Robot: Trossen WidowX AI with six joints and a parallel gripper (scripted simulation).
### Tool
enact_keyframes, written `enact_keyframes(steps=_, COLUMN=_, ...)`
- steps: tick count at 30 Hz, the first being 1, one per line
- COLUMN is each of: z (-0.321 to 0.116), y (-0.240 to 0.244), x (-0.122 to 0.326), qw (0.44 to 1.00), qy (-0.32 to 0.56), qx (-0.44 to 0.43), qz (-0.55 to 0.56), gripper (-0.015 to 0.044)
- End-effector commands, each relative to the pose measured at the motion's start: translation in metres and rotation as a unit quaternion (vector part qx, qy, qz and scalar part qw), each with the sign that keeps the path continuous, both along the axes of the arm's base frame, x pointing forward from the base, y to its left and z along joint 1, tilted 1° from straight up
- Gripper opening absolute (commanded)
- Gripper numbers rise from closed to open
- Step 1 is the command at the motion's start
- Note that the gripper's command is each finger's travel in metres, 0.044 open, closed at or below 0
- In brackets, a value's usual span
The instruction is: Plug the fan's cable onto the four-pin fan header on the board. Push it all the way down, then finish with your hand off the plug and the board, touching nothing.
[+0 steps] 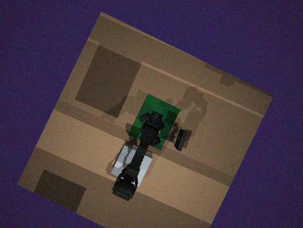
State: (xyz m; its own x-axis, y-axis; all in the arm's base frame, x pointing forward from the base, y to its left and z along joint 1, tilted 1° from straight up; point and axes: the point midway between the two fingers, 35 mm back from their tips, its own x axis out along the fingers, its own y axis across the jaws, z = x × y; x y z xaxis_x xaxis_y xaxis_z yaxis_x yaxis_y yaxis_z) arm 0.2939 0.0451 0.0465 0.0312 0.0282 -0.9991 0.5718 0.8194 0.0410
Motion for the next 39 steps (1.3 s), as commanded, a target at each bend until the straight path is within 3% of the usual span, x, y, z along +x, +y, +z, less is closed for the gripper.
enact_keyframes(steps=1, z=0.001, y=-0.005, x=0.002, qw=0.997, qy=0.001, qx=0.001, qz=-0.076, gripper=0.0000)
enact_keyframes(steps=20, z=0.000, y=-0.025, x=0.006, qw=0.919, qy=0.009, qx=0.011, qz=-0.395, gripper=0.0000)
enact_keyframes(steps=39, z=0.000, y=-0.046, x=0.008, qw=0.741, qy=0.016, qx=0.020, qz=-0.671, gripper=0.0000)
